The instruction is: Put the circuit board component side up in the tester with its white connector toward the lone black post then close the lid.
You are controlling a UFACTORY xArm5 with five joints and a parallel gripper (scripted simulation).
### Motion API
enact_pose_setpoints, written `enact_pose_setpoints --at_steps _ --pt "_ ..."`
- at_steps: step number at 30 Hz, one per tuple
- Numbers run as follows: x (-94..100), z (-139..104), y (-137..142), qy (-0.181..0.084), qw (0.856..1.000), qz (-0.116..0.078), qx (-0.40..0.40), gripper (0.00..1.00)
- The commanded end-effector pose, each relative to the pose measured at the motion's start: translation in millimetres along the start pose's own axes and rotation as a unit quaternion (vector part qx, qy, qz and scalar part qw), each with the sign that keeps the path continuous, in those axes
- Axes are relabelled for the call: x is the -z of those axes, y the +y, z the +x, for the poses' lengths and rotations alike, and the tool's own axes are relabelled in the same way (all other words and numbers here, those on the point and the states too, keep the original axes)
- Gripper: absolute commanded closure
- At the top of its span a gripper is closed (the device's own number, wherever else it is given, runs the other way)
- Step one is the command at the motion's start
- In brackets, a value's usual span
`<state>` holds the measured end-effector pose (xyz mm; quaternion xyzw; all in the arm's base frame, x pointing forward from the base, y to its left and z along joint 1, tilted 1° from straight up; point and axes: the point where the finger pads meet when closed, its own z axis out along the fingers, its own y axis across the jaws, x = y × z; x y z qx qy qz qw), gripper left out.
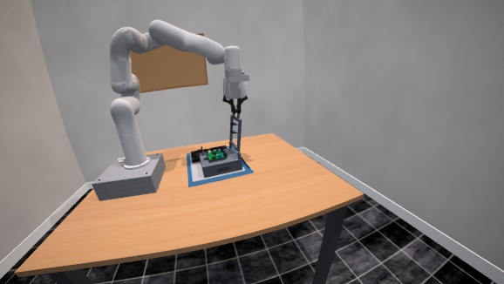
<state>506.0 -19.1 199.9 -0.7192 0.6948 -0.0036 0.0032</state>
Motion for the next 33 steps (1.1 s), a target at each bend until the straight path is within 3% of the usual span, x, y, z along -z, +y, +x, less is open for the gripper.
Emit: enact_pose_setpoints --at_steps 1,33 --pt "1.7 0.1 3.7 0.000 1.000 0.001 0.000 1.00" --pt "2.4 0.1 40.4 0.000 1.000 0.001 0.000 1.00"
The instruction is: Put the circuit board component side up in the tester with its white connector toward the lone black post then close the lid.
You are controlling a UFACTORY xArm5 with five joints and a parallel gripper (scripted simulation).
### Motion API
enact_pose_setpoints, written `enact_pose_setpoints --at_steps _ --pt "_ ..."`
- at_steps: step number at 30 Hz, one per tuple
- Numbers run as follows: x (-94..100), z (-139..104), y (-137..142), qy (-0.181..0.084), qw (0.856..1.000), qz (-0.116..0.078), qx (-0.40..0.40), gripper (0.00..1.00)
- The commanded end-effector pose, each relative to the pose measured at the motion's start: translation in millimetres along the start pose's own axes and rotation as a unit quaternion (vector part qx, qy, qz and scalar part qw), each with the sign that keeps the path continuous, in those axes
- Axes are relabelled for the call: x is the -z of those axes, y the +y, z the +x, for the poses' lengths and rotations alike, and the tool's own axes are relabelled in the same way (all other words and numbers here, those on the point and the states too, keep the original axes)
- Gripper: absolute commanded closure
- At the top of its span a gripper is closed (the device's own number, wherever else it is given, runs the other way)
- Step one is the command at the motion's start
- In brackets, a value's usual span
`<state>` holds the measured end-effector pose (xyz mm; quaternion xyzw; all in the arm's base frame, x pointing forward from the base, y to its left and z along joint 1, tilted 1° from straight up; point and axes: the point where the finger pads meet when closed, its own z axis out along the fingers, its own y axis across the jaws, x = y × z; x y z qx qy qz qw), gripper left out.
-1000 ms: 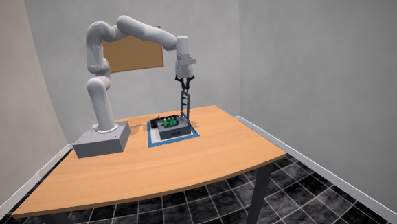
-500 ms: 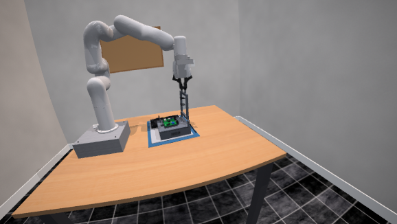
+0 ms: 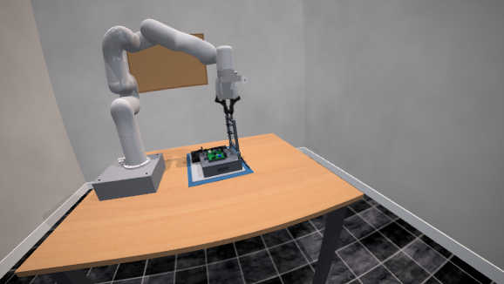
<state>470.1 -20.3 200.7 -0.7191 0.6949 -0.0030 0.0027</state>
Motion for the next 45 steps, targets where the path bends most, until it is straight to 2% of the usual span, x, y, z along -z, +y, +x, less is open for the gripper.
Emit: enact_pose_setpoints --at_steps 1,22,45 --pt "1.1 0.1 6.1 0.000 1.000 0.002 0.000 1.00" --pt "-3.9 0.1 34.9 0.000 1.000 0.002 0.000 1.00" --pt "-18.8 0.3 73.6 0.000 1.000 0.002 0.000 1.00"
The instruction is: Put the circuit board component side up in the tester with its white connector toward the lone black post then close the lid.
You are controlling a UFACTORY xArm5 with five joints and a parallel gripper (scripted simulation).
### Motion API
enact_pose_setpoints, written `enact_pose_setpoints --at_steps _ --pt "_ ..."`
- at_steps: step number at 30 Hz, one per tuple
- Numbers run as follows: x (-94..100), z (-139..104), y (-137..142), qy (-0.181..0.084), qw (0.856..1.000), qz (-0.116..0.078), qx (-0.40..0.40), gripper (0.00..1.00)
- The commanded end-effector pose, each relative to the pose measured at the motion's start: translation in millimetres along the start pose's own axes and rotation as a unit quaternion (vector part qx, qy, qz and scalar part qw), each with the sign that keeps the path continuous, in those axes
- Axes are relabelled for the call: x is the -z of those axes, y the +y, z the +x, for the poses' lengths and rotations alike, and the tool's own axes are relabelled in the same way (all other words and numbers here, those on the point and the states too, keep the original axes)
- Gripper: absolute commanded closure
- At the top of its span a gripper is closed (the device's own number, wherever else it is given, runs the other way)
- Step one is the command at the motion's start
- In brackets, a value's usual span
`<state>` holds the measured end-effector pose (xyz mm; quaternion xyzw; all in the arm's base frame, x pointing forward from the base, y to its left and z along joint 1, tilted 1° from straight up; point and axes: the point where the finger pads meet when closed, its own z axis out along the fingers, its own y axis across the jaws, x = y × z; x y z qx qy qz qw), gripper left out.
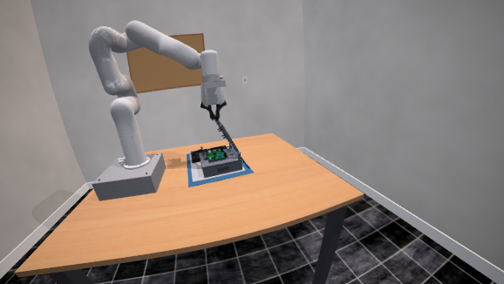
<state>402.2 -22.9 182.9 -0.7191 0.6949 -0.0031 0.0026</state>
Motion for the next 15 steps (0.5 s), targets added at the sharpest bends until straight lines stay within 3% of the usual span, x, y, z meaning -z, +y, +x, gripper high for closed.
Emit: enact_pose_setpoints --at_steps 1,15 --pt "-2.5 0.1 7.3 0.000 1.000 0.002 0.000 1.00" --pt "-16.3 0.3 29.1 0.000 1.000 0.002 0.000 1.00"
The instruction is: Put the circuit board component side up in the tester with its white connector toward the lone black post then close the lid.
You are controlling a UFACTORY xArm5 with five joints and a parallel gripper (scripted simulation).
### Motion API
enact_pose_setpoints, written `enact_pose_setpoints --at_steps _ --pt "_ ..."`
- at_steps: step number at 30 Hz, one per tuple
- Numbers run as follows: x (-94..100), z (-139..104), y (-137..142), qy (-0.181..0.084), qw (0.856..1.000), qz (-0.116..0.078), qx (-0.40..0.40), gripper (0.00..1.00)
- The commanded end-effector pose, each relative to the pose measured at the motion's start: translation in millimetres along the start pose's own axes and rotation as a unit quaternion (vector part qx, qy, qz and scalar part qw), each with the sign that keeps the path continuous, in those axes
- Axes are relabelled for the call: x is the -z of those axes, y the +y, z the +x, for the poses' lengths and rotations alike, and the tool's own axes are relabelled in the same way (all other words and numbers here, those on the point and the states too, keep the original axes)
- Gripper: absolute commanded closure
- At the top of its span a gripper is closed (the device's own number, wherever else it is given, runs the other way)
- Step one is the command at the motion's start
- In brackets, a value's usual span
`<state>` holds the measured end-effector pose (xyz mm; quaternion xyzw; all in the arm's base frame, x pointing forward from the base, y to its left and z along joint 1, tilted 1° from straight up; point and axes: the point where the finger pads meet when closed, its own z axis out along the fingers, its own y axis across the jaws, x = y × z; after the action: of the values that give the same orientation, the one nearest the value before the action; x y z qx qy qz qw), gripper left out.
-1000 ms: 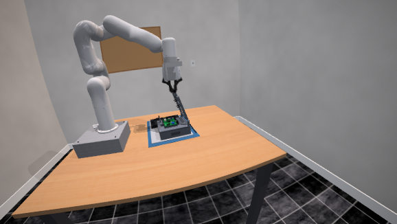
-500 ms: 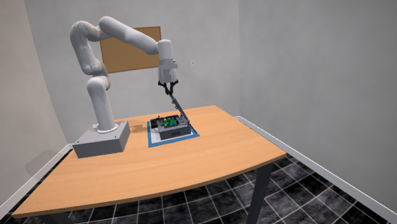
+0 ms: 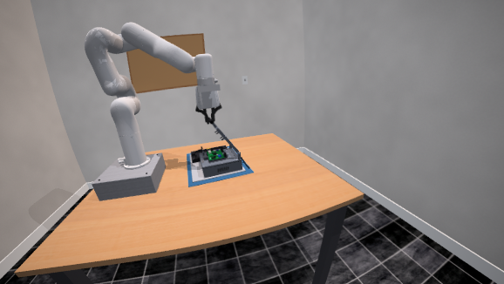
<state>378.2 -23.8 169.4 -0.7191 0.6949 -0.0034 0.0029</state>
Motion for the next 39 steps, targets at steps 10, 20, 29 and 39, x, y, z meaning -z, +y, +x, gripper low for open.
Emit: enact_pose_setpoints --at_steps 10,20,29,39 --pt "-17.1 0.3 22.4 0.000 1.000 0.002 0.000 1.00" --pt "-30.5 0.4 35.3 0.000 1.000 0.002 0.000 1.00" --pt "-43.7 0.6 45.8 0.000 1.000 0.002 0.000 1.00" --pt "-64.1 0.8 58.6 0.000 1.000 0.002 0.000 1.00"
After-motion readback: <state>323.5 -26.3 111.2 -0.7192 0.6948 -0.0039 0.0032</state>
